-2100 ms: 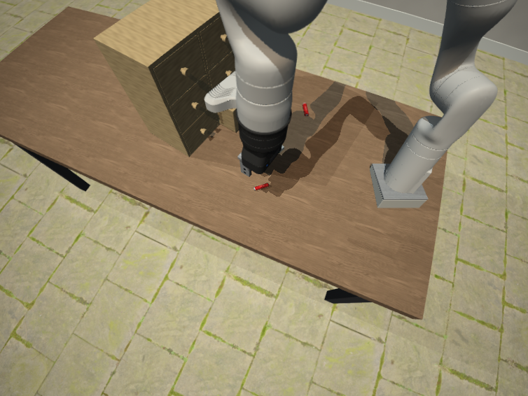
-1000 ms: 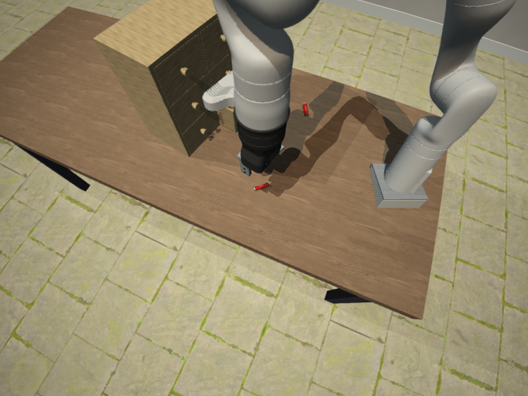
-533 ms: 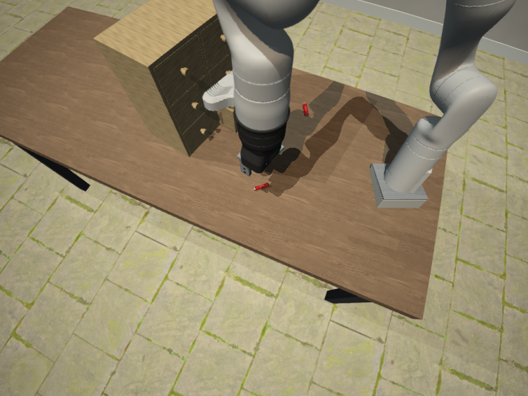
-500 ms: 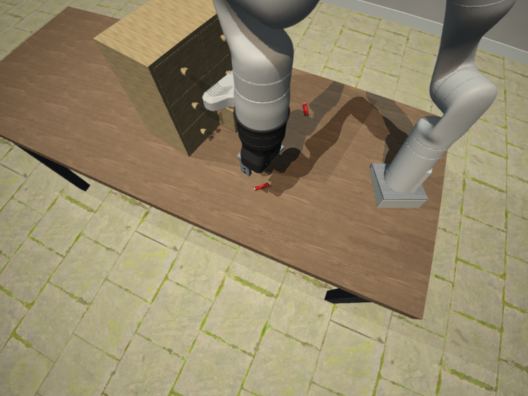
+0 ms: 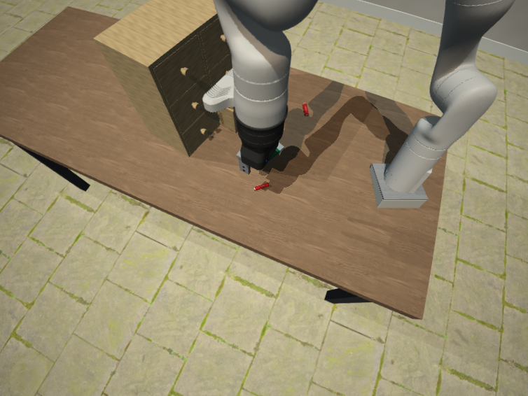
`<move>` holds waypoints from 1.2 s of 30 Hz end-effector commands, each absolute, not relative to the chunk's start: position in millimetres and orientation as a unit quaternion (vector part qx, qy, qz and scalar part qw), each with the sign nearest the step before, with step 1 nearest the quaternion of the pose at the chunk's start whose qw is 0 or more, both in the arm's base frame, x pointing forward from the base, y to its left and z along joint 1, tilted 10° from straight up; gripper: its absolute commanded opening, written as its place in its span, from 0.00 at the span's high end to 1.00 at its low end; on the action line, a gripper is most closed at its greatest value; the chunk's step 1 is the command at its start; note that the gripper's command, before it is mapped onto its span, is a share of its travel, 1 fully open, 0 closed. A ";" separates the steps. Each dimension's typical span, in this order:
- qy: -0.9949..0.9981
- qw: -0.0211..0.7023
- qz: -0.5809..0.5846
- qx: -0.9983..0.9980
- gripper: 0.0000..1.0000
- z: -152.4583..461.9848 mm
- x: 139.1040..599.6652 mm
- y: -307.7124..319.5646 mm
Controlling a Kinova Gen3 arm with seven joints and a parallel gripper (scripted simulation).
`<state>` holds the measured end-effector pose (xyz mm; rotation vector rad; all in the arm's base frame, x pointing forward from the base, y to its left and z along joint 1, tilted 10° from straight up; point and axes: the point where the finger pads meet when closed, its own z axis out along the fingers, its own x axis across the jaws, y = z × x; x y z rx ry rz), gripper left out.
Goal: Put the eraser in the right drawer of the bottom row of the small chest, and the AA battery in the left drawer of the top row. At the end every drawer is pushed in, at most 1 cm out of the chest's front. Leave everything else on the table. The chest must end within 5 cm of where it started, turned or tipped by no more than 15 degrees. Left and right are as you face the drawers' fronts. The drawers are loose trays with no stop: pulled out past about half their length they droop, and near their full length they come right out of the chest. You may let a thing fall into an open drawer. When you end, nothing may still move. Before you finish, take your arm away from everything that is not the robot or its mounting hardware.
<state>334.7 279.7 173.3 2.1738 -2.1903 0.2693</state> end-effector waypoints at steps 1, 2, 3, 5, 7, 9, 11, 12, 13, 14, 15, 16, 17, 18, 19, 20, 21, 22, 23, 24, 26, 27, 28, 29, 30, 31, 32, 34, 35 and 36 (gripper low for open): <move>-0.700 0.024 0.088 0.708 0.33 170.3 340.1 271.4; -0.694 0.025 0.088 0.714 0.33 168.8 342.0 269.0; -0.688 0.026 0.088 0.720 0.33 167.3 344.0 266.3; -0.675 0.028 0.089 0.732 0.33 163.8 348.2 260.4; -0.659 0.030 0.090 0.746 0.33 160.0 352.6 253.8; -0.641 0.032 0.090 0.761 0.33 155.9 357.1 246.4; -0.632 0.033 0.091 0.769 0.33 153.7 359.4 242.5; -0.632 0.033 0.091 0.769 0.33 153.7 359.4 242.5; -0.622 0.035 0.091 0.777 0.33 151.4 361.6 238.4; -0.611 0.036 0.091 0.785 0.33 149.1 363.8 234.2; -0.600 0.037 0.091 0.794 0.33 146.7 365.9 229.8; -0.589 0.039 0.091 0.802 0.33 144.2 368.0 225.4; -0.577 0.040 0.091 0.811 0.33 141.7 369.9 220.8; -0.565 0.042 0.091 0.819 0.33 139.2 371.8 216.1; -0.553 0.044 0.090 0.827 0.33 136.6 373.5 211.3; -0.540 0.045 0.090 0.836 0.33 134.0 375.1 206.5; -0.526 0.047 0.089 0.844 0.33 131.4 376.6 201.6; -0.513 0.048 0.089 0.852 0.33 128.8 377.9 196.6; -0.499 0.050 0.088 0.860 0.33 126.2 379.1 191.7; -0.485 0.051 0.087 0.868 0.33 123.6 380.1 186.7; -0.457 0.055 0.086 0.884 0.33 118.4 381.6 176.8; -0.443 0.056 0.085 0.891 0.33 115.9 382.2 171.8; -0.443 0.056 0.085 0.891 0.33 115.9 382.2 171.8; -0.443 0.056 0.085 0.891 0.33 115.9 382.2 171.8; -0.428 0.057 0.084 0.898 0.33 113.3 382.5 167.0; -0.414 0.059 0.082 0.905 0.33 110.9 382.7 162.2; -0.400 0.060 0.081 0.911 0.33 108.4 382.8 157.4; -0.371 0.062 0.079 0.923 0.33 103.7 382.5 148.2; -0.357 0.063 0.077 0.929 0.33 101.5 382.2 143.8; -0.343 0.064 0.076 0.934 0.33 99.3 381.8 139.5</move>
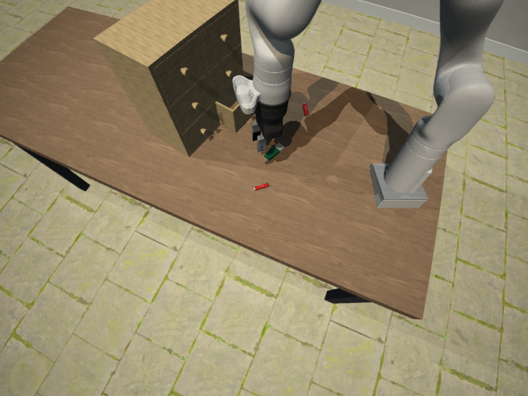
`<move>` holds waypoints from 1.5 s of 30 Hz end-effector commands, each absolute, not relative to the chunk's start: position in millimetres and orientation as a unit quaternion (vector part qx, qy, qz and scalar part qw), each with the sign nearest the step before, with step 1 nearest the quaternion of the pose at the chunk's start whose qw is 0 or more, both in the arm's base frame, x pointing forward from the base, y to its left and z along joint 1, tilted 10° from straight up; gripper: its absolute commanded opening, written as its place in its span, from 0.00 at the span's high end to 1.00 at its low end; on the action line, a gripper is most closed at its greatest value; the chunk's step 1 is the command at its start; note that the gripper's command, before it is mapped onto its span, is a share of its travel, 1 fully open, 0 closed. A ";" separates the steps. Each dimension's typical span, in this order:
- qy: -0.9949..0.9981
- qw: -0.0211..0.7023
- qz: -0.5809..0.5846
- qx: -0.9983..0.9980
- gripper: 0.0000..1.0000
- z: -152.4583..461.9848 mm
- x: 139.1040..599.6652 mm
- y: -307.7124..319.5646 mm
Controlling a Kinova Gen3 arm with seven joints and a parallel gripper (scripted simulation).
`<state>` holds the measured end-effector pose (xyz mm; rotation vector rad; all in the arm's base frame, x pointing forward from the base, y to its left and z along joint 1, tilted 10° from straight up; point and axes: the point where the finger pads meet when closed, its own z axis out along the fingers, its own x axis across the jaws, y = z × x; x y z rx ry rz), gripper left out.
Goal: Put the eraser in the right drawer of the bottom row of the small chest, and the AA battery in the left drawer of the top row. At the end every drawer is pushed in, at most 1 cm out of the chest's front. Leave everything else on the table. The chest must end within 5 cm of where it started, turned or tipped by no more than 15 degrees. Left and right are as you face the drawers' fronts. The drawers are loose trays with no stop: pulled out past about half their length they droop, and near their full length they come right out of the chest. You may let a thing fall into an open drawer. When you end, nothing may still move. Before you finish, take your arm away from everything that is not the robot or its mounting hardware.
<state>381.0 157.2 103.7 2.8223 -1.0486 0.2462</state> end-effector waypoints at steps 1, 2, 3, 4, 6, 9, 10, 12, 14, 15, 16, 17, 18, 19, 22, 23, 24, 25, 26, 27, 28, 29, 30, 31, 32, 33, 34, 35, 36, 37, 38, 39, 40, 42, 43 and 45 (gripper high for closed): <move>-0.330 0.065 0.074 0.939 0.33 97.2 381.2 135.4; -0.317 0.066 0.073 0.943 0.33 95.2 380.6 131.3; -0.304 0.066 0.072 0.948 0.33 93.2 379.9 127.5; -0.291 0.067 0.070 0.952 0.33 91.3 379.1 123.8; -0.268 0.068 0.067 0.959 0.33 87.9 377.3 116.9; -0.246 0.068 0.065 0.965 0.33 84.8 375.5 110.7; -0.246 0.068 0.065 0.965 0.33 84.8 375.5 110.7; -0.226 0.069 0.062 0.970 0.33 82.1 373.6 105.2; -0.209 0.069 0.060 0.974 0.33 79.7 371.8 100.5; -0.201 0.069 0.059 0.975 0.33 78.7 371.0 98.4; -0.194 0.069 0.059 0.977 0.33 77.7 370.2 96.5; -0.188 0.069 0.058 0.978 0.33 76.9 369.4 94.8; -0.182 0.069 0.057 0.979 0.33 76.1 368.7 93.2; -0.176 0.069 0.056 0.980 0.33 75.4 368.1 91.9; -0.164 0.069 0.055 0.982 0.33 73.9 366.6 88.7; -0.161 0.069 0.055 0.983 0.33 73.5 366.2 87.9; -0.159 0.069 0.054 0.983 0.33 73.2 365.9 87.3; -0.157 0.069 0.054 0.984 0.33 72.9 365.6 86.8; -0.157 0.069 0.054 0.984 0.33 72.9 365.6 86.8; -0.157 0.069 0.054 0.984 0.33 72.9 365.6 86.8; -0.155 0.069 0.054 0.984 0.33 72.7 365.4 86.4; -0.154 0.069 0.054 0.984 0.33 72.6 365.3 86.1; -0.154 0.069 0.054 0.984 0.33 72.5 365.2 85.9; -0.153 0.069 0.053 0.984 0.33 72.4 365.1 85.8; -0.153 0.069 0.053 0.984 0.33 72.4 365.1 85.7; -0.153 0.069 0.053 0.984 0.33 72.4 365.1 85.7; -0.153 0.069 0.053 0.984 0.33 72.4 365.1 85.7; -0.153 0.069 0.053 0.984 0.25 72.4 365.1 85.7; -0.153 0.069 0.053 0.984 0.25 72.4 365.1 85.7; -0.153 0.069 0.053 0.984 0.25 72.4 365.1 85.7; -0.153 0.069 0.053 0.984 0.25 72.4 365.1 85.7; -0.153 0.069 0.053 0.984 0.25 72.4 365.1 85.7; -0.153 0.069 0.053 0.984 0.25 72.4 365.1 85.7; -0.153 0.069 0.053 0.984 0.25 72.4 365.1 85.7; -0.153 0.069 0.053 0.984 0.25 72.4 365.1 85.7; -0.153 0.069 0.053 0.984 0.25 72.4 365.1 85.7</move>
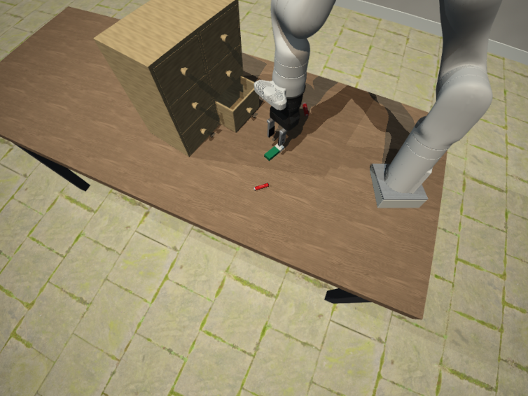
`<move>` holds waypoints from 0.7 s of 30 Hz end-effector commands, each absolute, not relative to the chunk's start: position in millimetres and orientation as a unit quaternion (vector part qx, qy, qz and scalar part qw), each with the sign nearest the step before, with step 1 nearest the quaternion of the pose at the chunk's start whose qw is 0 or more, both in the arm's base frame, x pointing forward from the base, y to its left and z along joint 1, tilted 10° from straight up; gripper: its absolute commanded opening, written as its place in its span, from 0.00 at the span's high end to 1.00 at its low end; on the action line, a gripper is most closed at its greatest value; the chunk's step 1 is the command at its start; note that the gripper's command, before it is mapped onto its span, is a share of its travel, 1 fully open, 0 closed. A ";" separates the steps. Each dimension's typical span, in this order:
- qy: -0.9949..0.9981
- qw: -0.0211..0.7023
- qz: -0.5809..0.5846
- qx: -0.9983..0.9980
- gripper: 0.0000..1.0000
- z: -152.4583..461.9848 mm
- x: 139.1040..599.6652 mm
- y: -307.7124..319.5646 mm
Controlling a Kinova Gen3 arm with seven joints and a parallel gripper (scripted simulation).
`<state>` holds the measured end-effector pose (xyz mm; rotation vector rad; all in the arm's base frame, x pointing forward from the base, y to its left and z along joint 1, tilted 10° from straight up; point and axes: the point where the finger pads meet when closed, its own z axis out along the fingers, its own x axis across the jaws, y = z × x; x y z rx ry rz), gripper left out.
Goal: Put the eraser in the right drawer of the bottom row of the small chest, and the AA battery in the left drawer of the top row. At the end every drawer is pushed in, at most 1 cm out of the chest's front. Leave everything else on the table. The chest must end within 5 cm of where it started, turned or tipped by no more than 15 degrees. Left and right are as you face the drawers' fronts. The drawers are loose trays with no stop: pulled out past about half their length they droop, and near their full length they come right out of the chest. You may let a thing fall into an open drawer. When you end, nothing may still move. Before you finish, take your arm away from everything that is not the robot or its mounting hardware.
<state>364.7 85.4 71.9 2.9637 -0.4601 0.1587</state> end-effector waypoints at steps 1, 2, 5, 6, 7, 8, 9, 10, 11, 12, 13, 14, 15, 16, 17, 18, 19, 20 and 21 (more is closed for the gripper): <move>-0.153 0.069 0.053 0.984 0.25 72.4 365.1 85.7; -0.153 0.069 0.053 0.984 0.25 72.4 365.1 85.7; -0.153 0.069 0.053 0.984 0.25 72.4 365.1 85.7; -0.153 0.069 0.053 0.984 0.25 72.4 365.1 85.7; -0.153 0.069 0.053 0.984 0.25 72.4 365.1 85.7; -0.153 0.069 0.053 0.984 0.25 72.4 365.1 85.7; -0.153 0.069 0.053 0.984 0.25 72.4 365.1 85.7; -0.153 0.069 0.053 0.984 0.25 72.4 365.1 85.7; -0.153 0.069 0.053 0.984 0.25 72.3 365.1 85.7; -0.153 0.069 0.053 0.984 0.25 72.1 365.1 85.7; -0.153 0.069 0.053 0.984 0.25 71.8 365.2 85.6; -0.153 0.069 0.053 0.984 0.25 71.3 365.2 85.5; -0.153 0.069 0.053 0.984 0.25 71.3 365.2 85.5; -0.153 0.069 0.053 0.984 0.25 71.3 365.2 85.5; -0.153 0.069 0.053 0.984 0.25 70.5 365.3 85.4; -0.153 0.069 0.053 0.984 0.25 69.5 365.5 85.2; -0.153 0.069 0.053 0.984 0.25 68.3 365.6 85.0; -0.153 0.069 0.053 0.984 0.25 66.9 365.8 84.8; -0.153 0.069 0.053 0.984 0.25 65.2 366.0 84.5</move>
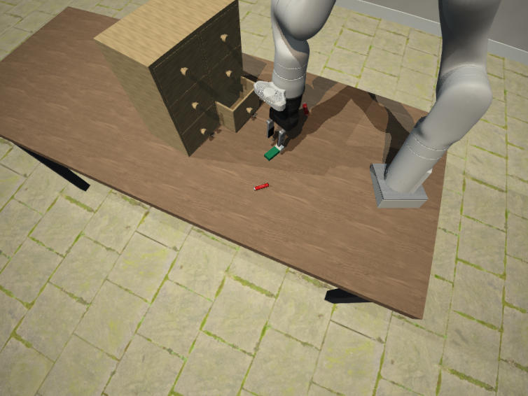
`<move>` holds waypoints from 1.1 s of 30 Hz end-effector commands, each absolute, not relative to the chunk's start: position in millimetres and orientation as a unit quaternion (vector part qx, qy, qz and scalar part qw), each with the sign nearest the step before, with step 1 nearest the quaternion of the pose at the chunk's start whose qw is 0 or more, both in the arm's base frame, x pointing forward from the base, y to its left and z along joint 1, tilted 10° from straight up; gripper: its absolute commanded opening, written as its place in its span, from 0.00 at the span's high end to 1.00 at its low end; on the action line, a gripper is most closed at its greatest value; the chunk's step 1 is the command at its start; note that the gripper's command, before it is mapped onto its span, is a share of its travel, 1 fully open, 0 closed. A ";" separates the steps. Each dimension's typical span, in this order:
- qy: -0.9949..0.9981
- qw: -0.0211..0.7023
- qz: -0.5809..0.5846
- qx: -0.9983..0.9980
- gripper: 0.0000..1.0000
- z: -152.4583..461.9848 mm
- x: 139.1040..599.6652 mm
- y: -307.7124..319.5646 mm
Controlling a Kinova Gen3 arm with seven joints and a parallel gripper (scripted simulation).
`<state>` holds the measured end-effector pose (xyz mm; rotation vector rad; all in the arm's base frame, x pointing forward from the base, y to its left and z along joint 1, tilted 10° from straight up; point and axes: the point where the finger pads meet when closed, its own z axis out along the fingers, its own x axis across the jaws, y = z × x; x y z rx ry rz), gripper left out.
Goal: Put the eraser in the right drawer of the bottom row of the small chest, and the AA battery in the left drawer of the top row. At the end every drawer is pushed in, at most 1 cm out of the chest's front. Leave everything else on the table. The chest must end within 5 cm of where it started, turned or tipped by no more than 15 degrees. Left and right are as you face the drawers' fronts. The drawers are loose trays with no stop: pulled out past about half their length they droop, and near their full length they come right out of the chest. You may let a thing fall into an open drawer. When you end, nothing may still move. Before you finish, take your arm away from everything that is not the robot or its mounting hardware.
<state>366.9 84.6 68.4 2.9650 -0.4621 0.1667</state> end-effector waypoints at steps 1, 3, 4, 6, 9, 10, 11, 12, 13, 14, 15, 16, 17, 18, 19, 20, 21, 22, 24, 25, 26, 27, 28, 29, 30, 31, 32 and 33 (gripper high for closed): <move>-0.153 0.069 0.053 0.984 0.25 63.4 366.2 84.2; -0.153 0.069 0.053 0.984 0.25 59.1 366.7 83.4; -0.153 0.069 0.053 0.984 0.25 56.7 367.0 83.0; -0.153 0.069 0.053 0.984 0.25 51.6 367.6 82.1; -0.153 0.069 0.053 0.984 0.25 43.8 368.6 80.8; -0.153 0.069 0.053 0.984 0.25 41.2 368.9 80.3; -0.153 0.069 0.053 0.984 0.25 41.2 368.9 80.3; -0.153 0.069 0.053 0.984 0.25 41.2 368.9 80.3; -0.153 0.069 0.053 0.984 0.25 38.7 369.2 79.9; -0.153 0.069 0.053 0.984 0.25 36.3 369.5 79.5; -0.153 0.069 0.053 0.984 0.25 34.1 369.7 79.1; -0.153 0.069 0.053 0.984 0.25 32.0 370.0 78.7; -0.153 0.069 0.053 0.984 0.25 30.1 370.2 78.4; -0.153 0.069 0.053 0.984 0.25 28.3 370.4 78.1; -0.153 0.069 0.053 0.984 0.25 26.8 370.6 77.8; -0.153 0.069 0.053 0.984 0.25 25.5 370.8 77.6; -0.153 0.069 0.053 0.984 0.25 24.4 370.9 77.4; -0.153 0.069 0.053 0.984 0.25 23.6 371.0 77.3; -0.153 0.069 0.053 0.984 0.25 22.4 371.1 77.1; -0.153 0.069 0.053 0.984 0.25 22.1 371.2 77.0; -0.153 0.069 0.053 0.984 0.25 21.9 371.2 77.0; -0.153 0.069 0.053 0.984 0.25 21.9 371.2 77.0; -0.153 0.069 0.053 0.984 0.25 21.9 371.2 77.0; -0.153 0.069 0.053 0.984 0.25 21.9 371.2 77.0; -0.153 0.069 0.053 0.984 0.25 21.8 371.2 77.0; -0.153 0.069 0.053 0.984 0.25 21.8 371.2 77.0; -0.153 0.069 0.053 0.984 0.25 21.8 371.2 77.0; -0.153 0.069 0.053 0.984 0.25 21.8 371.2 77.0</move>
